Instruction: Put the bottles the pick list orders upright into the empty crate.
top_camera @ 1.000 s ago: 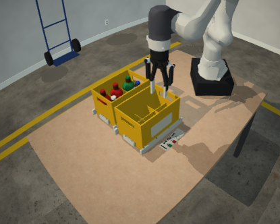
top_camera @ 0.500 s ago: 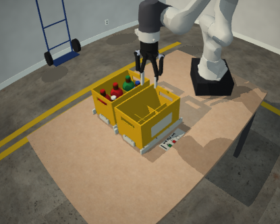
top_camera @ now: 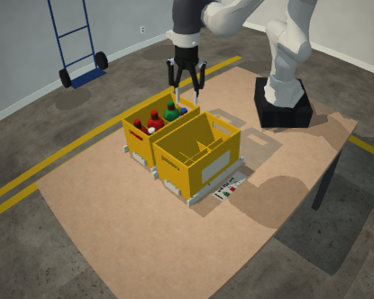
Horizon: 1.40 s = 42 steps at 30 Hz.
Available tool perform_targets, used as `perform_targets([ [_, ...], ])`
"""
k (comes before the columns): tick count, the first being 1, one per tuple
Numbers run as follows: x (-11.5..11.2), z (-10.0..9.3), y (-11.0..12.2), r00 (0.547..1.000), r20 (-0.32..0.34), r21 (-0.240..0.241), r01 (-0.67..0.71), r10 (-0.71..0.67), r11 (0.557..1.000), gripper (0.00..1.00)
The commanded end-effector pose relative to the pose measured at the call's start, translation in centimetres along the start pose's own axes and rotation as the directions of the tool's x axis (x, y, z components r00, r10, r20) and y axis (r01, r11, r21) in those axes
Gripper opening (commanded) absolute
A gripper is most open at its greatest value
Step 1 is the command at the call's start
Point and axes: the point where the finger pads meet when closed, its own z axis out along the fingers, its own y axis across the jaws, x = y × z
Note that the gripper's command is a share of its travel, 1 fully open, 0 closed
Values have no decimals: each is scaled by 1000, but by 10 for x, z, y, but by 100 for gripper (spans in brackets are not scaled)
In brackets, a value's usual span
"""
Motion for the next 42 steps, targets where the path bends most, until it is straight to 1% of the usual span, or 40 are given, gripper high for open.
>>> perform_targets([
  [1, 10, -3, -13, 988, 5, -9, 156, -156, 988, 38],
  [3, 15, -5, -21, 985, 6, -6, 174, -174, 985, 38],
  [5, 15, -5, -21, 985, 6, -6, 174, -174, 985, 38],
  [9, 26, -10, -37, 972, 7, -3, 234, -234, 972, 38],
  [20, 54, -22, -82, 943, 8, 7, 331, -331, 943, 38],
  [22, 54, -22, -82, 943, 8, 7, 331, -331, 943, 38],
  [23, 57, -23, -86, 935, 7, 8, 356, -356, 935, 38],
  [32, 81, -33, -123, 898, 6, 10, 439, -439, 898, 38],
  [37, 81, -33, -124, 874, 5, 9, 485, -485, 874, 38],
  [39, 81, -33, -124, 874, 5, 9, 485, -485, 874, 38],
  [40, 81, -33, -124, 856, 5, 5, 517, -517, 856, 38],
  [42, 81, -33, -124, 840, 6, 2, 542, -542, 840, 38],
])
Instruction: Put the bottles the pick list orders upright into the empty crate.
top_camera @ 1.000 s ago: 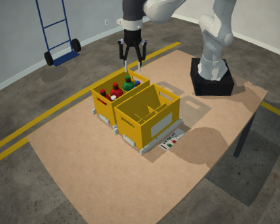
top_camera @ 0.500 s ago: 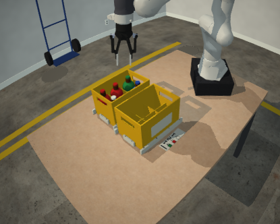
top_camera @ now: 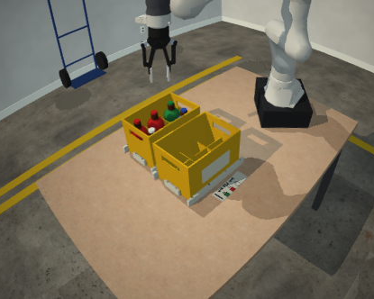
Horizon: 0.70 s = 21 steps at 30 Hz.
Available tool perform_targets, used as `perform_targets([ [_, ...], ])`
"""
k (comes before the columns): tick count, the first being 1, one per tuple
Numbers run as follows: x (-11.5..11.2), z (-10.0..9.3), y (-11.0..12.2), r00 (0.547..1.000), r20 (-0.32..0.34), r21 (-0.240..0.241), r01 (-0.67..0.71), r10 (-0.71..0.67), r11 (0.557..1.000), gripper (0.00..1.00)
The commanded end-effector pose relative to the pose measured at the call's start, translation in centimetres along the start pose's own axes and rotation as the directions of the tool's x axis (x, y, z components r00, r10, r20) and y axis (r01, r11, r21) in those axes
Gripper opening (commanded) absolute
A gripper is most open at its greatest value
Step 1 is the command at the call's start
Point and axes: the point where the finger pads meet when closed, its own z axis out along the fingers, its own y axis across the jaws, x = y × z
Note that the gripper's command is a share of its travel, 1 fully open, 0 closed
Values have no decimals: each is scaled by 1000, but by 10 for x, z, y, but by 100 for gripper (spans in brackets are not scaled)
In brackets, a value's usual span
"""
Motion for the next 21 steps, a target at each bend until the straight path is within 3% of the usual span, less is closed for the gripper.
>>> perform_targets([
  [1, -1, 1, 2, 988, 15, -16, 155, -155, 988, 38],
  [14, -1, 1, 2, 950, 26, -32, 311, -311, 950, 38],
  [21, -1, 1, 2, 904, 41, -41, 428, -426, 903, 38],
])
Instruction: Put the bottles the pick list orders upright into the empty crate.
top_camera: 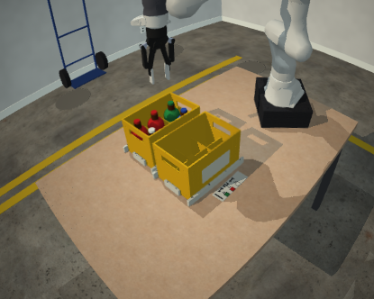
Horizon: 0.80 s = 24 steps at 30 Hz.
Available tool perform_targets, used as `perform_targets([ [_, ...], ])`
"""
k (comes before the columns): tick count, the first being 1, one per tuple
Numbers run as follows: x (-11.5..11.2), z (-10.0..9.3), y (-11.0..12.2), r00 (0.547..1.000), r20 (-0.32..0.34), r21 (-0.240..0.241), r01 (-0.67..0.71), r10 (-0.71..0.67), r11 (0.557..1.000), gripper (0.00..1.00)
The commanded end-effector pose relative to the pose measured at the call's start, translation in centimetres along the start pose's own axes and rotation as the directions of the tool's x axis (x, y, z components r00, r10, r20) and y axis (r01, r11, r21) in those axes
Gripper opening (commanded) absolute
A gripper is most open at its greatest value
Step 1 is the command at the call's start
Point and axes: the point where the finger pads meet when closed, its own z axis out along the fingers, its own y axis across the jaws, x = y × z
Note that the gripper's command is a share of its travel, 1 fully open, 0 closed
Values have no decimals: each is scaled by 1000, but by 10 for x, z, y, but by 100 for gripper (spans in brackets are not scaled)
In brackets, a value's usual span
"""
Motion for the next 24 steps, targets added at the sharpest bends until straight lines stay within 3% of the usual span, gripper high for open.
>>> perform_targets([
  [1, -2, 1, 2, 988, 21, -12, 155, -154, 988, 38],
  [11, -2, 1, 2, 958, 40, -20, 286, -285, 958, 38],
  [24, -2, 1, 2, 958, 40, -20, 286, -285, 958, 38],
])
